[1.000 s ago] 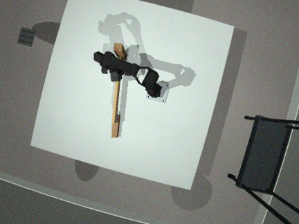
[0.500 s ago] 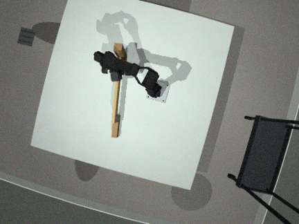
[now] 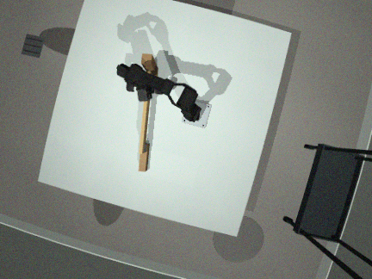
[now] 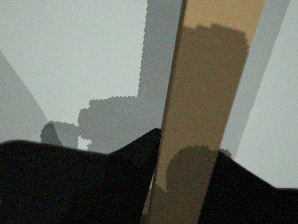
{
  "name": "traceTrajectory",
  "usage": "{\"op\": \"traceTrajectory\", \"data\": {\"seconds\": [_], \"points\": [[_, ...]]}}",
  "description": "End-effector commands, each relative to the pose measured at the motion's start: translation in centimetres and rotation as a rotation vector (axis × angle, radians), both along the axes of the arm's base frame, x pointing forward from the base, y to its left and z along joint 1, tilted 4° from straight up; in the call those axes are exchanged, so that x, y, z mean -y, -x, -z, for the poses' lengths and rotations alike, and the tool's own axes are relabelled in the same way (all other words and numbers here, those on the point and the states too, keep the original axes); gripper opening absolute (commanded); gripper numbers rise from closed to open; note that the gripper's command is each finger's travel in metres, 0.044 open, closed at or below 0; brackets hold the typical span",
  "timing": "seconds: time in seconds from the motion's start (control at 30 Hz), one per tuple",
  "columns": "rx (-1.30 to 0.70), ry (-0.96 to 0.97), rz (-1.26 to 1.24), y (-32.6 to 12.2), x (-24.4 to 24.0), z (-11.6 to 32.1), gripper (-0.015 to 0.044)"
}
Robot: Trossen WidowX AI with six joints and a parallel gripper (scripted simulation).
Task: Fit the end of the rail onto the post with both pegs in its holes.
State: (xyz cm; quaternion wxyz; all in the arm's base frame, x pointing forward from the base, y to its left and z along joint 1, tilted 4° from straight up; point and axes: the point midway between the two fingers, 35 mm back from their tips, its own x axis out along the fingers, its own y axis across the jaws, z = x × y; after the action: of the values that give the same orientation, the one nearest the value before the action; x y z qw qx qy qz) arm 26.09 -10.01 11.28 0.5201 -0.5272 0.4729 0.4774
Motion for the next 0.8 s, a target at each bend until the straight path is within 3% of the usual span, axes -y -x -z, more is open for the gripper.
{"op": "traceTrajectory", "data": {"seconds": [0.0,0.77], "points": [[0.002,0.015,0.002,0.04,0.47,-0.22,0.0000],[0.002,0.015,0.002,0.03,0.77,-0.35,0.0000]]}}
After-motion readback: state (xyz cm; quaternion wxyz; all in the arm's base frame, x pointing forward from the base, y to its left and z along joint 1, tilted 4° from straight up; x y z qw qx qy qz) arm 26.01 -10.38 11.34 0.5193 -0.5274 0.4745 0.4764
